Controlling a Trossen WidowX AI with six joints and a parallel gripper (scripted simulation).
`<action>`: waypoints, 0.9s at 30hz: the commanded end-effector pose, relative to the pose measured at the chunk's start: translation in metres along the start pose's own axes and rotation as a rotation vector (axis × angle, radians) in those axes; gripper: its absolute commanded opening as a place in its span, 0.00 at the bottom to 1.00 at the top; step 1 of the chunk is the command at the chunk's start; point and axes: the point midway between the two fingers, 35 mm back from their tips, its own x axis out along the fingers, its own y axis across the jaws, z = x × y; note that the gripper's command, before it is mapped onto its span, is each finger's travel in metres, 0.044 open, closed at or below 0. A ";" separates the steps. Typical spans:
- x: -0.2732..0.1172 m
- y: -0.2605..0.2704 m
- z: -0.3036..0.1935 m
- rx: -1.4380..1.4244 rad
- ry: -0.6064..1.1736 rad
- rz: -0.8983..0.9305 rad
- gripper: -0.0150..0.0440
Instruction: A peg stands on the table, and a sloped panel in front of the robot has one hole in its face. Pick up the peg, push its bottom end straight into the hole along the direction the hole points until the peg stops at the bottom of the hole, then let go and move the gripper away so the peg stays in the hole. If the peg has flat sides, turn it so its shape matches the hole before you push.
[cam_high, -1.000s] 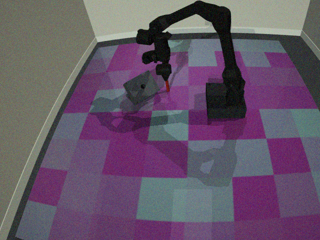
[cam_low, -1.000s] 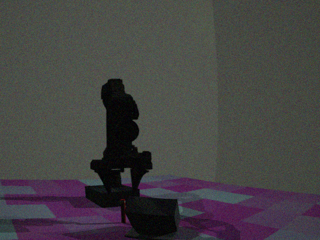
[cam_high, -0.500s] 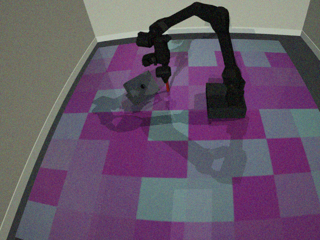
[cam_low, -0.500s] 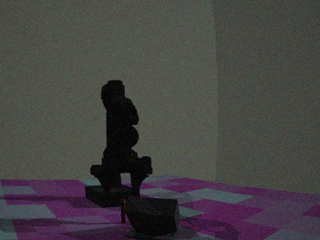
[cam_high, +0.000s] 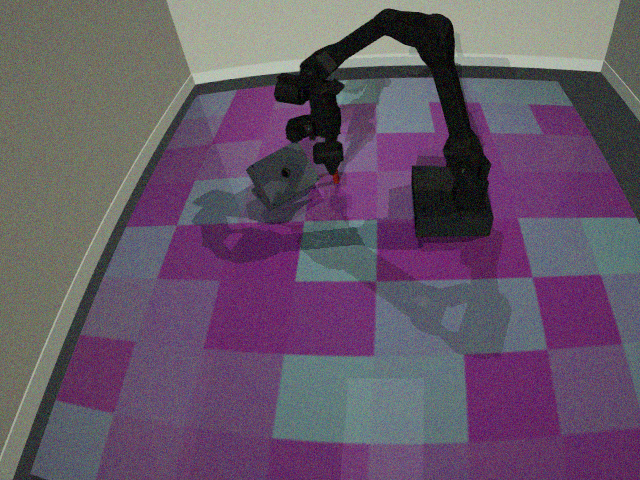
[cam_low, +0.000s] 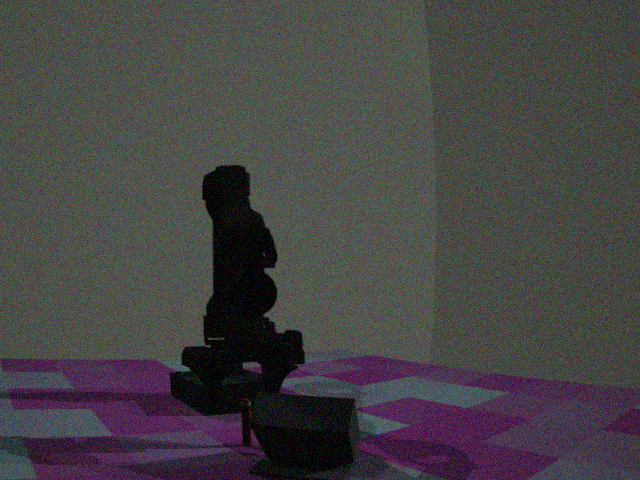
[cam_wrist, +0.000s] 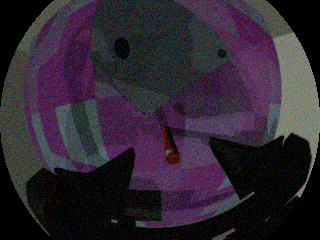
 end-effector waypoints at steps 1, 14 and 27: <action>0.010 0.002 -0.002 -0.006 0.008 0.009 1.00; 0.025 0.003 -0.003 -0.006 0.008 0.010 1.00; 0.022 0.001 -0.002 0.000 0.004 0.002 0.51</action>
